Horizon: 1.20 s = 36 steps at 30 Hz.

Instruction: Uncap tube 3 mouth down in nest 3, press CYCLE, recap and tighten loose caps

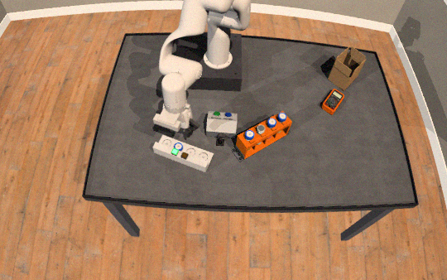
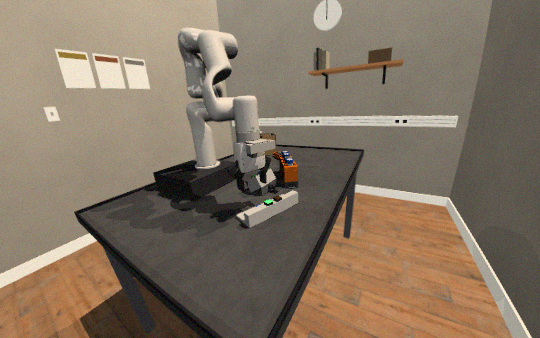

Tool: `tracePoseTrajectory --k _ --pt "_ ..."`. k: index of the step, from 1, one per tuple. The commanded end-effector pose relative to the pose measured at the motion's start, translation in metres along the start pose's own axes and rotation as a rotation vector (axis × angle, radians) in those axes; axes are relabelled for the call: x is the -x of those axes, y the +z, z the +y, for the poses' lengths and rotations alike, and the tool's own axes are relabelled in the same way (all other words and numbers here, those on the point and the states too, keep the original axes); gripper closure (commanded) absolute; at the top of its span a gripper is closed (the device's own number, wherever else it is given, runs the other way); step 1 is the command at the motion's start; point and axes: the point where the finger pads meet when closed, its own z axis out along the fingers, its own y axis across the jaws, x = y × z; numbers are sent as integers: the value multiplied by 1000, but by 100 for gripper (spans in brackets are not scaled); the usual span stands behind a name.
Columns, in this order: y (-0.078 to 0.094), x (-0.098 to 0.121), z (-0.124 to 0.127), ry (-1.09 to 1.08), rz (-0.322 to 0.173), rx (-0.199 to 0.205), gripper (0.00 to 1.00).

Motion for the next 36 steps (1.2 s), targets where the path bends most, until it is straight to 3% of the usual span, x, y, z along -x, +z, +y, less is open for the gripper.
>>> tracePoseTrajectory --k 1,19,20,28,36 --pt "-1 -1 0 0 4 -2 0" --pt "-1 -1 0 0 4 -2 0" --pt "-9 -4 -1 0 4 -2 54" --pt "-71 -27 -6 0 4 -2 54" --pt "-73 -28 -6 0 4 -2 54"
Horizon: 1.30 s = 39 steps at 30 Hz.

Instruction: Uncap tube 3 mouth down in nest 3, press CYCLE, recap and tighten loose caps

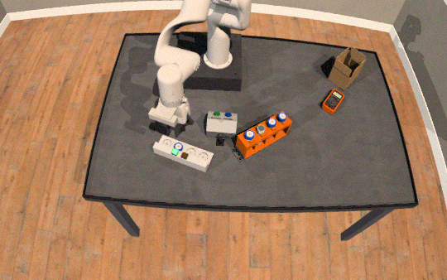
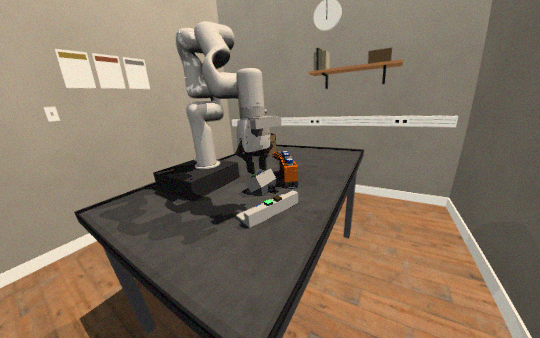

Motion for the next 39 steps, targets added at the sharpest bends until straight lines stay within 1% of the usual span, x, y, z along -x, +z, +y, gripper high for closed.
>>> tracePoseTrajectory --k 1,2,15,17,30,39 --pt "-3 -2 0 0 4 -2 54" --pt "-3 -2 0 0 4 -2 54" --pt "62 -2 0 0 4 -2 54" --pt "62 -2 0 0 4 -2 54" --pt "127 -3 0 0 4 -2 54" --pt "127 -3 0 0 4 -2 54"
